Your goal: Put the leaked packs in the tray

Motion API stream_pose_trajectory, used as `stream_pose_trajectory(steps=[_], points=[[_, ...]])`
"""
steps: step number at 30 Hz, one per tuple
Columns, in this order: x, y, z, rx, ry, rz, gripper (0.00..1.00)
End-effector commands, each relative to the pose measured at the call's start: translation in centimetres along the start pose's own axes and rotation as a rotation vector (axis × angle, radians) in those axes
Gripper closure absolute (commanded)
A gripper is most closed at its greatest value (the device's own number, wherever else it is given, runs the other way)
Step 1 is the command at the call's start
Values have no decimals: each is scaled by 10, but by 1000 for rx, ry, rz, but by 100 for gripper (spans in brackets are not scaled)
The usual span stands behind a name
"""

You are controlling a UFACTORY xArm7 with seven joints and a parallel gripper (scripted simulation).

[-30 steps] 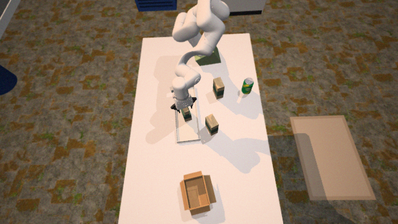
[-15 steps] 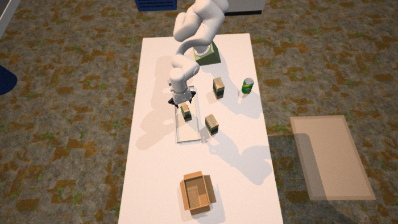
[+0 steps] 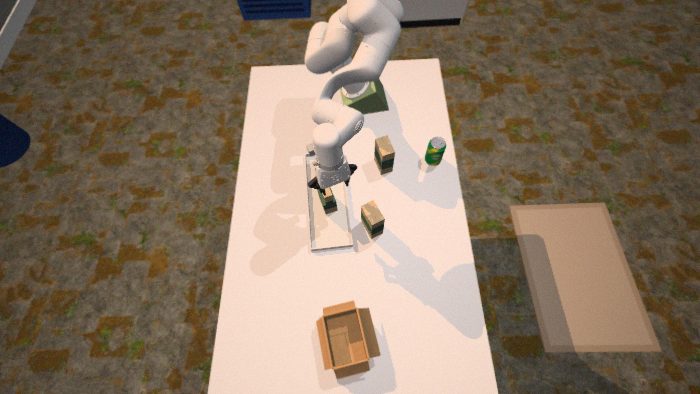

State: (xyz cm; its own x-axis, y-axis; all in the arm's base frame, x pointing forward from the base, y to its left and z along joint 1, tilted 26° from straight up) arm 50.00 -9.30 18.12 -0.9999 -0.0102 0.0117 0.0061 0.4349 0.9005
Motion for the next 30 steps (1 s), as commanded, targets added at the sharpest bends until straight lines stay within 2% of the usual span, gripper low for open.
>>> stream_pose_trajectory(steps=[1, 2, 4, 5, 6, 7, 8, 10, 21, 30], points=[[-36, 1, 30, 5, 16, 0, 16], [-54, 0, 52, 4, 30, 0, 16], [-54, 0, 52, 4, 30, 0, 16], [-69, -1, 74, 1, 42, 1, 16], [-69, -1, 74, 1, 42, 1, 16], [-79, -3, 91, -1, 51, 2, 16], [-79, -3, 91, -1, 51, 2, 16], [-88, -4, 107, -5, 60, 3, 16], [-89, -5, 108, -5, 61, 3, 16], [-91, -37, 108, -5, 61, 3, 16]])
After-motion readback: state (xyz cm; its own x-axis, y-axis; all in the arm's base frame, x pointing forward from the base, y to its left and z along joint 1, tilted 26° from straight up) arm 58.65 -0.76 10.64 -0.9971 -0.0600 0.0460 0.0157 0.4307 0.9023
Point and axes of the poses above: the point where the finger pads meet when closed, its own y axis back along the fingers, its own z axis across the jaws, x = y × z, the point moved 2 cm from there along y, back along the fingers, and after that the axes turned 13 degrees about -y, right-handed, at the moved point
